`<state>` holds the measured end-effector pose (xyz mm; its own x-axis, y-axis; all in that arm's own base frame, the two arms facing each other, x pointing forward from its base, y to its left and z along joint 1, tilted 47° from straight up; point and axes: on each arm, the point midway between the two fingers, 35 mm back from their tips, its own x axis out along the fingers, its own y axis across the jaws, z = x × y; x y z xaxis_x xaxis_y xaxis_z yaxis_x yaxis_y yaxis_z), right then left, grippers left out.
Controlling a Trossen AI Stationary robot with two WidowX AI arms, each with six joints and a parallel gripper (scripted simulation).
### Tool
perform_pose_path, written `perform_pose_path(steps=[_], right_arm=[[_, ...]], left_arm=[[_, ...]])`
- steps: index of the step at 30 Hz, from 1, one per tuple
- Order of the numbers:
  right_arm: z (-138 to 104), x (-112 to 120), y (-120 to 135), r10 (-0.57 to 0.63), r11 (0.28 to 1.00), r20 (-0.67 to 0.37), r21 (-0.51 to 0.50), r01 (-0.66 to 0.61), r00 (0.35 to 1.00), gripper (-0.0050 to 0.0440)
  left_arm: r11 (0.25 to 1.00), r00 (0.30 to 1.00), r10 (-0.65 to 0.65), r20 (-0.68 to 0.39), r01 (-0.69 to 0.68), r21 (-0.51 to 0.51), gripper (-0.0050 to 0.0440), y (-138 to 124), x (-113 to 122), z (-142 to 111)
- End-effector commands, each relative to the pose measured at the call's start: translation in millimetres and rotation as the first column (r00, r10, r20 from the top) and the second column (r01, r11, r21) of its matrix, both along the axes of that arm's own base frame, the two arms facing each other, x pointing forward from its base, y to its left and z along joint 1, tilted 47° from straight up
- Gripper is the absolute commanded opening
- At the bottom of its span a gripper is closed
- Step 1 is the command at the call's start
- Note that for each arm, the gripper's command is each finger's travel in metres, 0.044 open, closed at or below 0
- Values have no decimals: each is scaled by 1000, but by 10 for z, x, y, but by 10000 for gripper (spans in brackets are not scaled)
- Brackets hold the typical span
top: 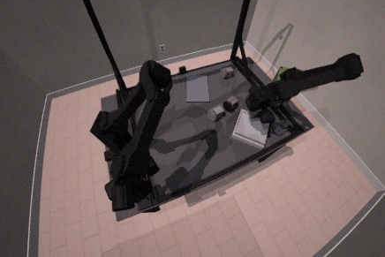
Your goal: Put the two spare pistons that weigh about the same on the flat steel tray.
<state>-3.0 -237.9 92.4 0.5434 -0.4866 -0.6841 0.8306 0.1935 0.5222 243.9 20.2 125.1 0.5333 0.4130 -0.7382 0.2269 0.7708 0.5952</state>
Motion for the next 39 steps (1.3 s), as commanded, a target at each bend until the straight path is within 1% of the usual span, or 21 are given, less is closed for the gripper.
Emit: perform_pose_path(steps=[1, 4, 10, 12, 22, 23, 24, 27, 29, 39], right_arm=[[2, 6, 2, 2, 1000, 3, -1, -2, 1000, 440], [2, 6, 2, 2, 1000, 3, -1, -2, 1000, 440], [2, 6, 2, 2, 1000, 3, -1, -2, 1000, 440], [2, 6, 2, 2, 1000, 3, -1, -2, 1000, 440], [2, 6, 2, 2, 1000, 3, -1, -2, 1000, 440], [2, 6, 2, 2, 1000, 3, -1, -2, 1000, 440], [2, 6, 2, 2, 1000, 3, -1, -2, 1000, 440], [2, 6, 2, 2, 1000, 3, -1, -2, 1000, 440], [2, 6, 2, 2, 1000, 3, -1, -2, 1000, 440], [2, 6, 2, 2, 1000, 3, -1, -2, 1000, 440]], left_arm=[[995, 994, 82, 68, -78, -55, 158, 125, 17, 200], [986, 984, 145, 102, -135, -94, 158, 226, 19, 310], [954, 949, 271, 162, -243, -177, 158, 231, 19, 315], [954, 949, 271, 162, -243, -177, 158, 231, 19, 315], [859, 847, 477, 234, -394, -326, 158, 231, 19, 315], [847, 835, 497, 238, -407, -342, 158, 274, 5, 335], [860, 848, 476, 234, -392, -328, 158, 318, -8, 355], [894, 884, 413, 220, -347, -285, 158, 331, -12, 360], [894, 884, 413, 220, -347, -285, 158, 331, -12, 360], [974, 969, 193, 151, -171, -147, 158, 331, -12, 360]])
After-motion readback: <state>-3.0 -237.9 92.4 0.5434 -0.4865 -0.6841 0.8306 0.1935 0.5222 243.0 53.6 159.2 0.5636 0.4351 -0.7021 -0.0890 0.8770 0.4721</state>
